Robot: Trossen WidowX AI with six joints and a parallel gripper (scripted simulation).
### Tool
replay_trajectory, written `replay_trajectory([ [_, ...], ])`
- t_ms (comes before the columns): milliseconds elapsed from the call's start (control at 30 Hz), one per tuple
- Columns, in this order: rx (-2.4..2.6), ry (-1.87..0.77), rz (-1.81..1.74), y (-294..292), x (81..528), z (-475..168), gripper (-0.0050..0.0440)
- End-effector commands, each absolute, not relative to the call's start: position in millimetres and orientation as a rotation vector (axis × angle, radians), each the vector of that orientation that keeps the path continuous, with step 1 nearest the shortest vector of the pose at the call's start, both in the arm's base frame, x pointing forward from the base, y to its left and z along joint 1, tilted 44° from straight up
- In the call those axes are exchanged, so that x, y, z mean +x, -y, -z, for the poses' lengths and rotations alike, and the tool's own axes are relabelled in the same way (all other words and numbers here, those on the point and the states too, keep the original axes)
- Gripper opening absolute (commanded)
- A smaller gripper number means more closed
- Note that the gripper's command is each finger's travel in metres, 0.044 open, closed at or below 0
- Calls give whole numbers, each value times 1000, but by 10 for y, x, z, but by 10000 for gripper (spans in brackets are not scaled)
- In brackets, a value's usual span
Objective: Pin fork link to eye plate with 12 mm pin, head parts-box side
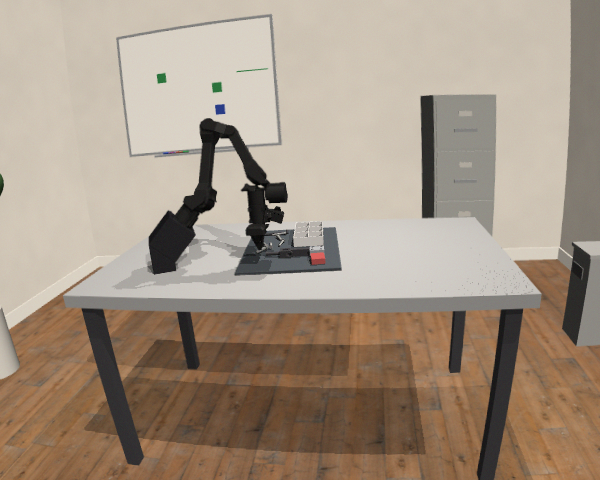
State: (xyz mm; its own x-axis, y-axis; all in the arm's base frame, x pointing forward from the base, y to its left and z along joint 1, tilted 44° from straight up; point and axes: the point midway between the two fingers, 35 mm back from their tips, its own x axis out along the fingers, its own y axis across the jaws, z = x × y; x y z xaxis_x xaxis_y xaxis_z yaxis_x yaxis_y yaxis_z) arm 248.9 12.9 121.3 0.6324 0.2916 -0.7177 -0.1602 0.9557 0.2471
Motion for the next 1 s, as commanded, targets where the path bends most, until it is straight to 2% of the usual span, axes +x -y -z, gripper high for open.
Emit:
replay_trajectory([
  [0, 166, -849, -260, -130, 2489, -1210, 180],
  [233, 35, -799, -376, -315, 2479, -1371, 180],
  [533, -668, -662, -613, -703, 2332, -1330, 180],
  [967, -674, -660, -615, -735, 2403, -1257, 180],
])
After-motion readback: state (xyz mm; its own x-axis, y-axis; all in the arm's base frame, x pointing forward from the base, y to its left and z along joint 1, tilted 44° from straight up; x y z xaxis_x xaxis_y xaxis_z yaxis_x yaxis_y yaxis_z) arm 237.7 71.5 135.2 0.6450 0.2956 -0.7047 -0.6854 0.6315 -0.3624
